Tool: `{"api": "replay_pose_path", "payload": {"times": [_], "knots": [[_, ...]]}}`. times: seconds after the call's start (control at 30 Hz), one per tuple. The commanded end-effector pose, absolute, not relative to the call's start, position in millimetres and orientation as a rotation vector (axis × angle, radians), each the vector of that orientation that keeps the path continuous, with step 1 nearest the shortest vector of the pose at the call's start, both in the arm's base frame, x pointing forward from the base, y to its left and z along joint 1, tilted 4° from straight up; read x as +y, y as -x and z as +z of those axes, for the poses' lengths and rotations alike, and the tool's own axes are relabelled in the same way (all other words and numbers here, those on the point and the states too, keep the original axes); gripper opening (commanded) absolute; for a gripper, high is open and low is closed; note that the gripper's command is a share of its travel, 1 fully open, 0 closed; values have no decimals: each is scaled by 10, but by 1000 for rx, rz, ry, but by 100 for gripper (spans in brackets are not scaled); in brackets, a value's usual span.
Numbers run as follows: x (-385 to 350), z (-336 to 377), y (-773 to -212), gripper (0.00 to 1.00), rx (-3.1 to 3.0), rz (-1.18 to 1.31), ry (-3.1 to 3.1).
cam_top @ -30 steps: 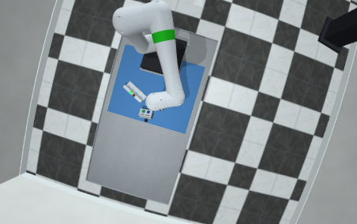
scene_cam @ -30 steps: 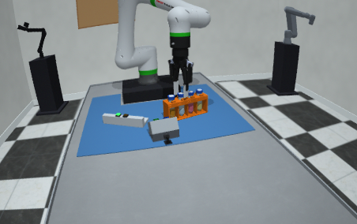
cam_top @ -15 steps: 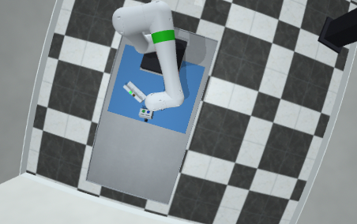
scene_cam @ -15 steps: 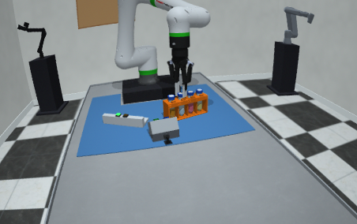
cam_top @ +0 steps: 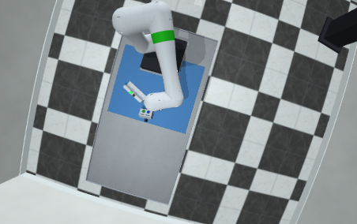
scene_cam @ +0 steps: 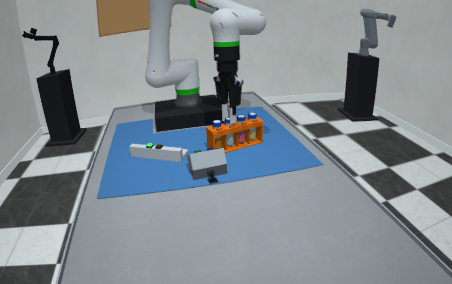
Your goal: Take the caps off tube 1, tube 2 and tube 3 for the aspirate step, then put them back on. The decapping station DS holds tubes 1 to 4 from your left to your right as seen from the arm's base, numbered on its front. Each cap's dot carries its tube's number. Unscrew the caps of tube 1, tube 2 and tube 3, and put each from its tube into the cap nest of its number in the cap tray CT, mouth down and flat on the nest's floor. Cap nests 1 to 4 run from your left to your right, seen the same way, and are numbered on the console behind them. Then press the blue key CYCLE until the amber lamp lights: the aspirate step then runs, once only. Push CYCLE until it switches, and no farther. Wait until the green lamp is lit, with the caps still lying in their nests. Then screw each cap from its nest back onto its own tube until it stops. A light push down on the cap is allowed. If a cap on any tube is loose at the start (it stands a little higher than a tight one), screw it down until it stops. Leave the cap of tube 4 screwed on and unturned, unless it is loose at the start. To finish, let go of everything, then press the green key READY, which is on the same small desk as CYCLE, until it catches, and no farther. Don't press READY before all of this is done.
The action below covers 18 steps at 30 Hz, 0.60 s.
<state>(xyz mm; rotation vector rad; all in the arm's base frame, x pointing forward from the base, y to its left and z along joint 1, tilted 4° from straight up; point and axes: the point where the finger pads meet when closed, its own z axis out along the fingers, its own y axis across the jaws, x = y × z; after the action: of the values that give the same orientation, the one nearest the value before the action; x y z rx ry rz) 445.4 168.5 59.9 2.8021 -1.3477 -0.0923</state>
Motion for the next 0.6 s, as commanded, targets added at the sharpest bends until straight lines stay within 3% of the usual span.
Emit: {"api": "replay_pose_path", "payload": {"times": [0.0,0.57], "knots": [[1686,597,-4453,0,-1564,-73,-2676],[1686,592,-4453,0,-2325,-48,-2032]]}}
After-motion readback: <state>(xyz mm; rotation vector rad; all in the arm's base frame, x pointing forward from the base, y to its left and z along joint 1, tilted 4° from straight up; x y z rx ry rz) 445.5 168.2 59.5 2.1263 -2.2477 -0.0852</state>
